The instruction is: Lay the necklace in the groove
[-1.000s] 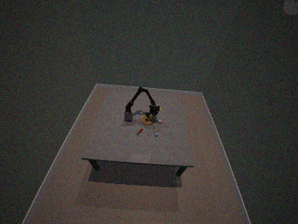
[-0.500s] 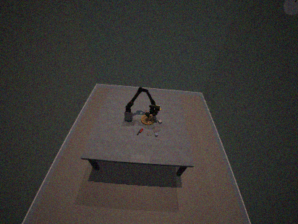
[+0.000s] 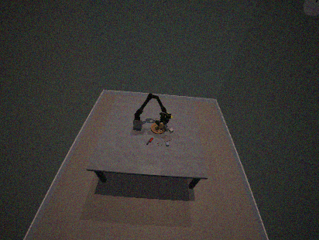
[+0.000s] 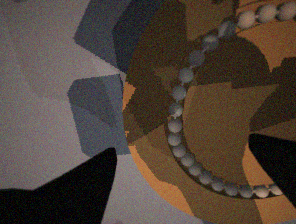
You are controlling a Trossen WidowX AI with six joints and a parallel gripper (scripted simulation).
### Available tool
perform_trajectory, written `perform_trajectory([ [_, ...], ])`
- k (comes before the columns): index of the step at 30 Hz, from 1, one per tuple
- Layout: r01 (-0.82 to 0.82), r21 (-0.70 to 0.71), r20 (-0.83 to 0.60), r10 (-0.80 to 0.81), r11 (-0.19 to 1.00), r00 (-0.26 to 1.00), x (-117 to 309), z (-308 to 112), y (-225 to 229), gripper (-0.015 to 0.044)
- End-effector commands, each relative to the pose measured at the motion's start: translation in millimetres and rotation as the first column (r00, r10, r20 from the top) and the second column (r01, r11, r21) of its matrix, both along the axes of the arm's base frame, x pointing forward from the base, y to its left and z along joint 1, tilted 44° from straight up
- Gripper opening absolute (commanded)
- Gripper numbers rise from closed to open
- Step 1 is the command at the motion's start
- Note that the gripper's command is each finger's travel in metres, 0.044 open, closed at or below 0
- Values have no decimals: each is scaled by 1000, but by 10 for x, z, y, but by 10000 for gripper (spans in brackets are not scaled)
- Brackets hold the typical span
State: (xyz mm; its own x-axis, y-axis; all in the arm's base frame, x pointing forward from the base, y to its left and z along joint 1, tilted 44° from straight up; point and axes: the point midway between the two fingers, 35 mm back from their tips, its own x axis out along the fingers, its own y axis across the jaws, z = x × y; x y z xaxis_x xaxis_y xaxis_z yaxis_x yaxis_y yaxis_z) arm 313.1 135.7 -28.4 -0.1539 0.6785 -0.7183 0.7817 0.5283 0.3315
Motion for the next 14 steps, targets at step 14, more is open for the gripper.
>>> perform_trajectory([
  [14, 3, -1, 4, -3, 1000, 1000, 106, 575, -542, 440],
])
